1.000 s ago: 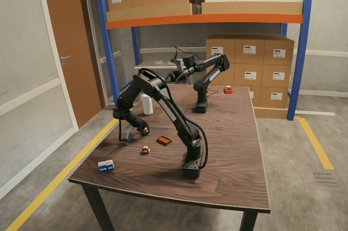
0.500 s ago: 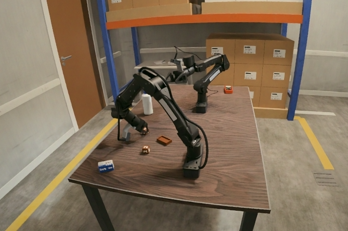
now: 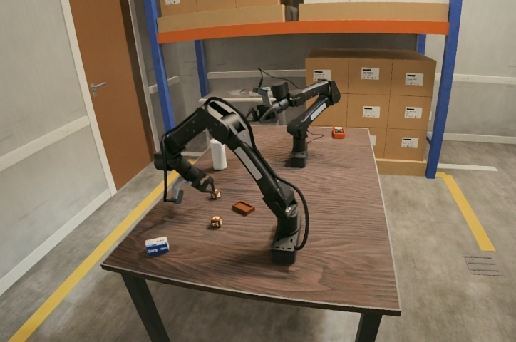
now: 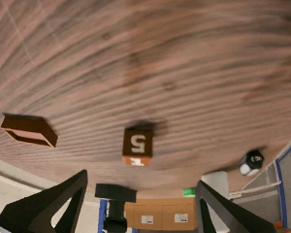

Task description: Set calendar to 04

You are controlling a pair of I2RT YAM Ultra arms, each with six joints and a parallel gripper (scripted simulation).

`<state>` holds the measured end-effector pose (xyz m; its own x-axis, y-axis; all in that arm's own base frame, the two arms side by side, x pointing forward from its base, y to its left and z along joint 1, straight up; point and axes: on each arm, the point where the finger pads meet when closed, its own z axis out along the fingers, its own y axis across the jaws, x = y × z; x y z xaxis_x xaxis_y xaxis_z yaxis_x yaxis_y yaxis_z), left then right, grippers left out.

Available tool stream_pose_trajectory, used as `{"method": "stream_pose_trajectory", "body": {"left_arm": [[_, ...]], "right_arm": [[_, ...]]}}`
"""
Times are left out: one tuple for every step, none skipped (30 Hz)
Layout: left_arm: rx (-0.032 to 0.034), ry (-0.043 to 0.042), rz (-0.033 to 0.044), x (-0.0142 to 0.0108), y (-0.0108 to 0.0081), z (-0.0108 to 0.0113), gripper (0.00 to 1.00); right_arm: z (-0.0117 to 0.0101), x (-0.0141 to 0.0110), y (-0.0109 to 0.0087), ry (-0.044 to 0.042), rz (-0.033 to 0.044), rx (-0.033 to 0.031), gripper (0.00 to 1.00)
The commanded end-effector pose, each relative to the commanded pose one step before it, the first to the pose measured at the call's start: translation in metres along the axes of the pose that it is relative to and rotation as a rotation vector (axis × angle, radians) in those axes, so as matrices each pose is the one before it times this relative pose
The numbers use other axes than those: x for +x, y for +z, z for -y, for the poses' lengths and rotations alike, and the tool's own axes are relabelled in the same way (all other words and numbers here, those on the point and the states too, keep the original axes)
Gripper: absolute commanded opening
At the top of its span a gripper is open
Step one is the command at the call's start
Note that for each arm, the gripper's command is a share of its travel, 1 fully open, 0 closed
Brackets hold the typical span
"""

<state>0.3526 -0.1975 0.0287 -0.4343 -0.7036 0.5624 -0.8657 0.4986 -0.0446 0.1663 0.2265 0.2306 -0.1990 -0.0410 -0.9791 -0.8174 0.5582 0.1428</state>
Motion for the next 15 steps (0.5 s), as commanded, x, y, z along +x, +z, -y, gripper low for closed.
{"method": "stream_pose_trajectory", "body": {"left_arm": [[-0.03808, 0.00628, -0.01816, 0.01154, -0.00557, -0.00273, 1.0], [0.0, 0.0, 0.0, 0.0, 0.0, 0.0, 1.0], [0.0, 0.0, 0.0, 0.0, 0.0, 0.0, 1.0], [-0.00392, -0.0023, -0.00513, 0.00037, 0.00216, 0.00013, 1.0], [-0.00033, 0.0, 0.00098, -0.00017, 0.0, -0.00006, 1.0], [-0.00229, -0.00144, -0.00366, 0.00031, 0.00137, 0.00011, 1.0], [0.00669, 0.00511, 0.02156, -0.0042, -0.00005, 0.00226, 0.89], [0.0008, -0.01594, 0.01761, -0.00209, -0.00084, -0.00183, 0.77], [0.01939, -0.01271, 0.02947, -0.00755, -0.00222, 0.00284, 0.66], [0.00614, -0.02153, 0.03393, -0.00473, -0.00214, -0.00329, 0.55], [0.00762, -0.01909, 0.02605, -0.00533, -0.00187, -0.00126, 0.55], [0.01092, -0.02685, 0.03501, -0.0072, -0.00268, -0.00216, 0.55], [0.00866, -0.02255, 0.03088, -0.00529, -0.00207, -0.00286, 0.55], [0.00897, -0.02463, 0.03116, -0.00544, -0.00245, -0.0042, 0.55], [0.01023, -0.02815, 0.03375, -0.0061, -0.0028, -0.00545, 0.55]], "right_arm": [[-0.0016, -0.00963, -0.00284, -0.00883, 0.03088, -0.00531, 1.0], [0.0, 0.0, 0.0, 0.0, 0.0, 0.0, 1.0], [0.0, 0.0, 0.0, 0.0, 0.0, 0.0, 1.0], [0.0, 0.0, 0.0, 0.0, 0.0, 0.0, 1.0], [0.0, 0.0, 0.0, 0.0, 0.0, 0.0, 1.0], [0.0, 0.0, 0.0, 0.0, 0.0, 0.0, 1.0], [0.0, 0.0, 0.0, 0.0, 0.0, 0.0, 1.0], [-0.00041, -0.00399, -0.00003, -0.00255, 0.01599, -0.00151, 1.0], [-0.00114, -0.00798, -0.00034, -0.00315, 0.01966, -0.00238, 1.0], [-0.00272, -0.00366, 0.00138, -0.00224, 0.00982, -0.0093, 1.0], [-0.00076, -0.00079, 0.00305, 0.0001, -0.00234, -0.00261, 1.0], [-0.00111, -0.0044, 0.00269, -0.00161, 0.00861, -0.00132, 1.0], [-0.00229, -0.00418, 0.00318, -0.00137, 0.00661, -0.0072, 1.0], [-0.00332, -0.00412, 0.0044, -0.00107, 0.00347, -0.01115, 1.0], [-0.00423, -0.00414, 0.00582, -0.00084, 0.00089, -0.01413, 1.0]]}}
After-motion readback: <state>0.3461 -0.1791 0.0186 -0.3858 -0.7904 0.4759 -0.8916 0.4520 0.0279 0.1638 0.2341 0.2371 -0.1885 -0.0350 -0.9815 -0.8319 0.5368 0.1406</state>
